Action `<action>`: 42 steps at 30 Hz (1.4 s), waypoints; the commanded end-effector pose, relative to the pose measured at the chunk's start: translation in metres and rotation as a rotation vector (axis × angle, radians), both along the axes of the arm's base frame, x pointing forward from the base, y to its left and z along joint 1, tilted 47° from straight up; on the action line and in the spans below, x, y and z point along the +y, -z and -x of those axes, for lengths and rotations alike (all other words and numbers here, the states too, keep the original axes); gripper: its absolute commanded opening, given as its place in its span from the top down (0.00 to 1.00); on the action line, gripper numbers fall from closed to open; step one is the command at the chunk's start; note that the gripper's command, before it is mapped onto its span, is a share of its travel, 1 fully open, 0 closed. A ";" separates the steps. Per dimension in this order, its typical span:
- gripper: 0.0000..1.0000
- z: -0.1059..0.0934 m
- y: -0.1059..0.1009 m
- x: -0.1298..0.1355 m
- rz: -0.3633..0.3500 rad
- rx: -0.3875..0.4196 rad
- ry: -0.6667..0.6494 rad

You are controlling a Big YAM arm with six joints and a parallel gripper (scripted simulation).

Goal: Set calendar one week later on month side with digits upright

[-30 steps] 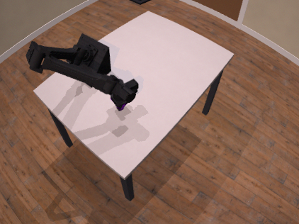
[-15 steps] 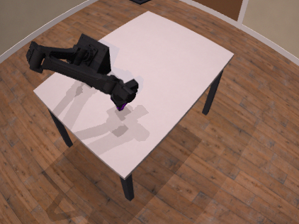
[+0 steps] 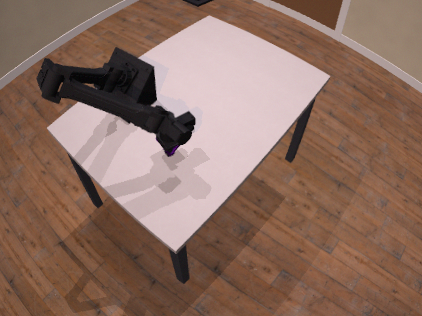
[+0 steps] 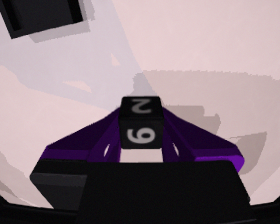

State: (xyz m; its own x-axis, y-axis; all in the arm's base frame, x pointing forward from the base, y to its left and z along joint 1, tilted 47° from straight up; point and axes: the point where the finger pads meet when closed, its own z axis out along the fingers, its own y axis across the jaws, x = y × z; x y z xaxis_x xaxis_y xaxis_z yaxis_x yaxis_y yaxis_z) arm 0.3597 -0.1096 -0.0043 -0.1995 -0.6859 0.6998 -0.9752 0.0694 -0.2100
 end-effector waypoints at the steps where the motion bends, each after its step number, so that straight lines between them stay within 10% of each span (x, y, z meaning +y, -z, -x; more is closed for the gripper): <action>1: 0.75 -0.015 -0.001 0.005 -0.005 -0.016 -0.023; 42: 0.75 -0.012 0.001 0.000 -0.005 -0.013 -0.010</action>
State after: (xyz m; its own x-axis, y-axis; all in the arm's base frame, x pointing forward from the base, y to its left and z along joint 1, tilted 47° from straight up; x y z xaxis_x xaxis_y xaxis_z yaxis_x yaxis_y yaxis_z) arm 0.3605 -0.1096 -0.0050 -0.1982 -0.6863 0.6998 -0.9752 0.0667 -0.2108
